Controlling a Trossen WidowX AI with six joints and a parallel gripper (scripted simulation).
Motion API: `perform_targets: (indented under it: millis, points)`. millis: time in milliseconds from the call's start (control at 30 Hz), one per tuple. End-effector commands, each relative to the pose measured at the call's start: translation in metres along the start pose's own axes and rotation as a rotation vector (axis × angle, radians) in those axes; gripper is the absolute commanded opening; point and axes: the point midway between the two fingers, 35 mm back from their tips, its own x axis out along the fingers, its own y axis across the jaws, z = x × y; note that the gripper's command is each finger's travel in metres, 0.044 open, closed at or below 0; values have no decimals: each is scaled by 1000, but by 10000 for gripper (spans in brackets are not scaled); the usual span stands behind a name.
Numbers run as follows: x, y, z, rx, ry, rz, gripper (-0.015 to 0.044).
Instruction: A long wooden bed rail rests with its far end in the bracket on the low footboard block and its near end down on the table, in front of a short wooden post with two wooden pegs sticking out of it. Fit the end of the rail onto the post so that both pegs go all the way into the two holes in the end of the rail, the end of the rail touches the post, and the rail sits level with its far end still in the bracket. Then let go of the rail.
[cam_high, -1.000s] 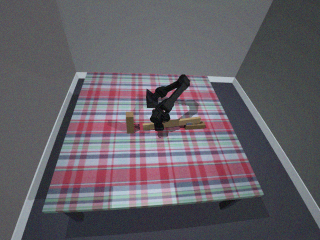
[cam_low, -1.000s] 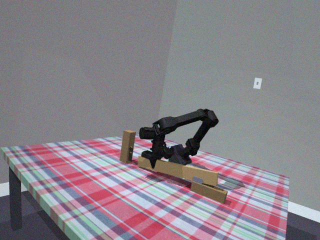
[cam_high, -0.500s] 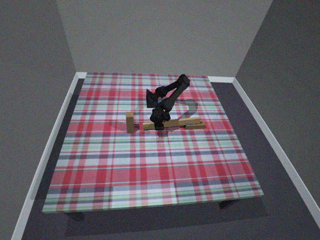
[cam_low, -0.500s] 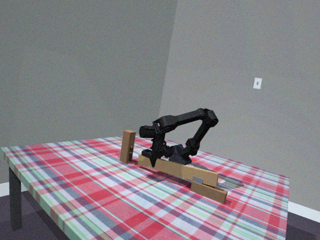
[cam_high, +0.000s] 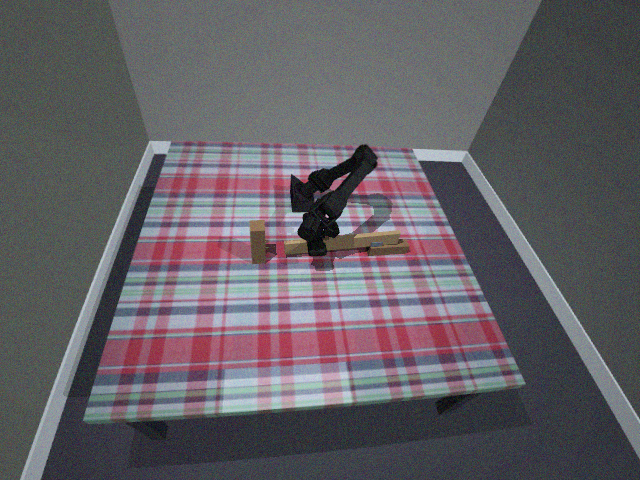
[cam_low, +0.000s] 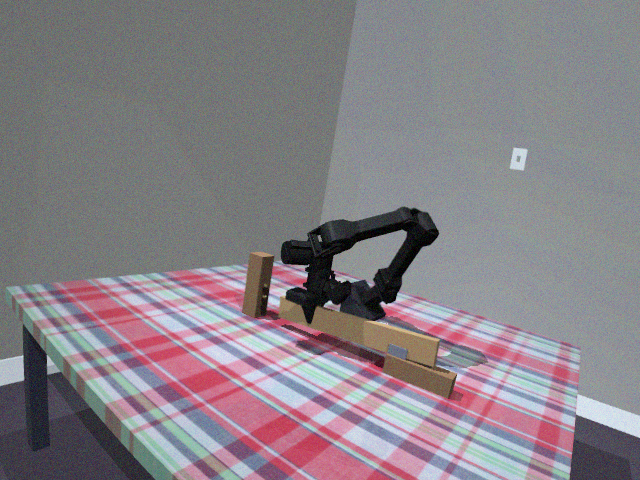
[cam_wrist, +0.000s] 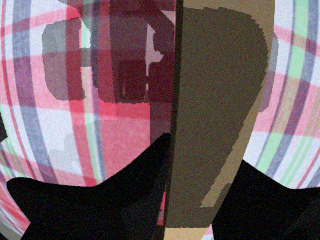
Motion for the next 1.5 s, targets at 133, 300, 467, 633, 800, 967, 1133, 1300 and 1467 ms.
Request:
perform_targets:
  millis: [133, 300, 467, 633, 800, 967, 1133, 1300, 1467]
  points:
    - [-8, -2, -1, -1, 0, -13, 0]
    - [-10, -2, -1, -1, 0, -13, 0]
    - [-13, -2, -1, -1, 0, -13, 0]
    - [-15, -2, -1, -1, 0, -13, 0]
    - [-18, -2, -1, -1, 0, -13, 0]
    - [-20, -2, -1, -1, 0, -13, 0]
    - [-23, -2, -1, -1, 0, -13, 0]
    - [-23, -2, -1, -1, 0, -13, 0]
    - [-21, -2, -1, -1, 0, -13, 0]
